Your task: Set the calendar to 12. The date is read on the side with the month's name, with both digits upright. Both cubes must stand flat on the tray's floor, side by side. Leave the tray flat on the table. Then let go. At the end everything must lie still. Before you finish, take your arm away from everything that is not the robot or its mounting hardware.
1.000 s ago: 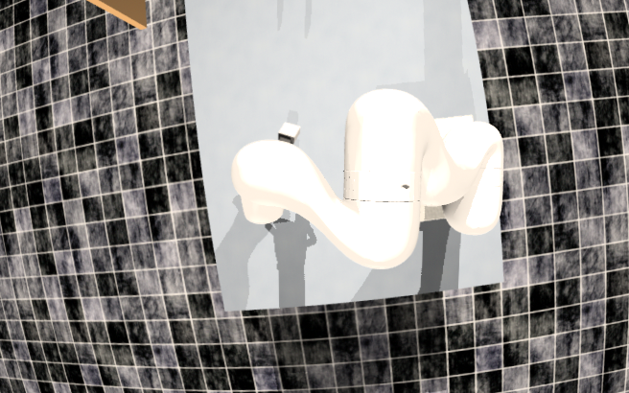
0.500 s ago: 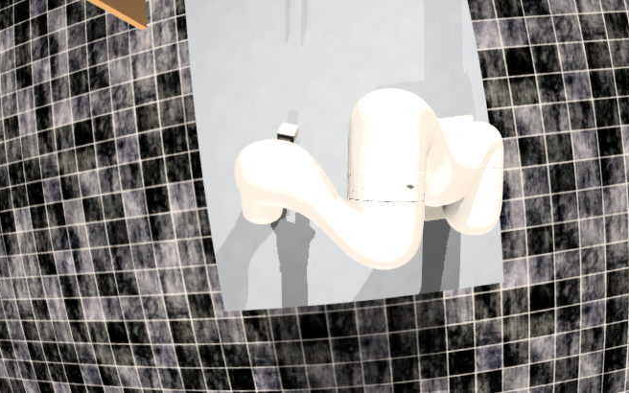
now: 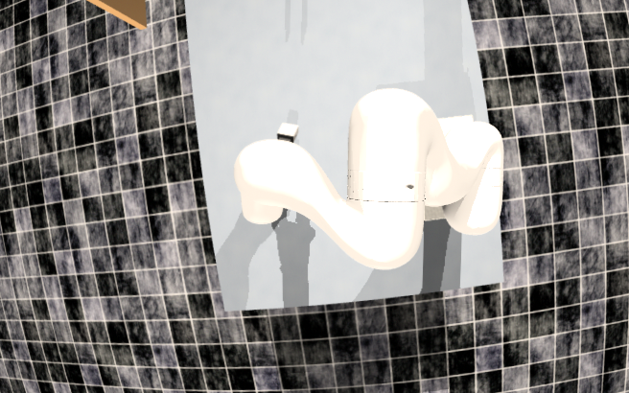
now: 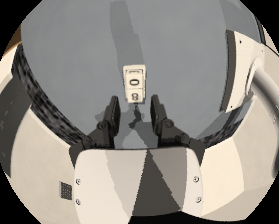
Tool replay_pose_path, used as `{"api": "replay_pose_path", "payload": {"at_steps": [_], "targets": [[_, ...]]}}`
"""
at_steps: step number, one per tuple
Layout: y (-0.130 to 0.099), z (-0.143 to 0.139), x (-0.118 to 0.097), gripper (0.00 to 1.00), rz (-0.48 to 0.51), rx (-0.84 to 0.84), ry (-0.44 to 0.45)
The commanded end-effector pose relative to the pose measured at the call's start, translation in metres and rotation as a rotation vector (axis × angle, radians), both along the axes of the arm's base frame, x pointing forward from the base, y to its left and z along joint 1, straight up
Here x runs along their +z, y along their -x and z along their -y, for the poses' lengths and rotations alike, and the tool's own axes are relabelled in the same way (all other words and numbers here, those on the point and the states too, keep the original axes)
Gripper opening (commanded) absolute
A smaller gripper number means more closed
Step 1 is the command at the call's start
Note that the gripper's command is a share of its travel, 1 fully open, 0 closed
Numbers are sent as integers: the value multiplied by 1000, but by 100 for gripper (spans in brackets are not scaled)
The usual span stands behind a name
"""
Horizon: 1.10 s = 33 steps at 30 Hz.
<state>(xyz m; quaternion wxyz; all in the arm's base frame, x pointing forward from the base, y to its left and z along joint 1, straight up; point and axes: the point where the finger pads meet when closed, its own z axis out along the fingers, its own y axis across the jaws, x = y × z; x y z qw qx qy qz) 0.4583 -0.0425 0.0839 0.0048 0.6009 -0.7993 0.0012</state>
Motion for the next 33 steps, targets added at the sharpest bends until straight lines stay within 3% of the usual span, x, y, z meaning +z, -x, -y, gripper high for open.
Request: {"api": "replay_pose_path", "payload": {"at_steps": [1,20,33], "targets": [[-1,0,1,47,2,0,0],[-1,0,-1,47,2,0,0],[-1,0,-15,47,2,0,-1]]}}
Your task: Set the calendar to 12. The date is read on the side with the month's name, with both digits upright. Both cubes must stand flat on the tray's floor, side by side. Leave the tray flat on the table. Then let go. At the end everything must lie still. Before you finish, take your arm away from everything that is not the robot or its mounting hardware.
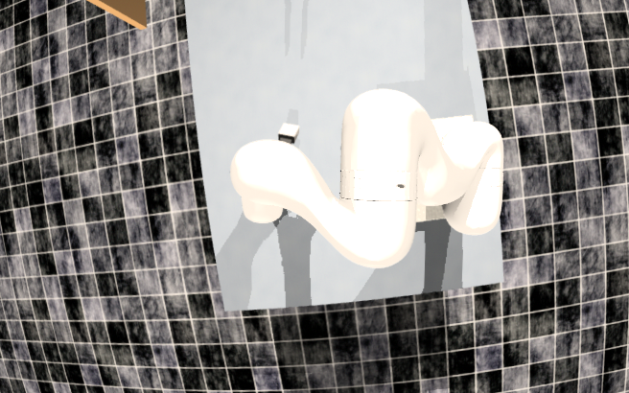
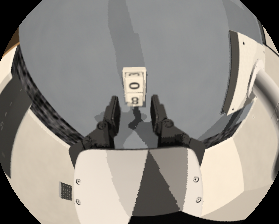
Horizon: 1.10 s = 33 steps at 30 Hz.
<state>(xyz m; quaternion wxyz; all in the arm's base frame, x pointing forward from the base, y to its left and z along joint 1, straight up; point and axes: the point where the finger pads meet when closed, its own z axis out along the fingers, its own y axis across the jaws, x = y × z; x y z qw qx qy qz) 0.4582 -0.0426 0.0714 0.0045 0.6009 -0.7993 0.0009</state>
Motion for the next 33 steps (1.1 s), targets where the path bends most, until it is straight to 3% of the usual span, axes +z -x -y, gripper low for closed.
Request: {"api": "replay_pose_path", "payload": {"at_steps": [1,33], "targets": [[-1,0,-4,47,2,0,0],[-1,1,-38,47,2,0,0]]}}
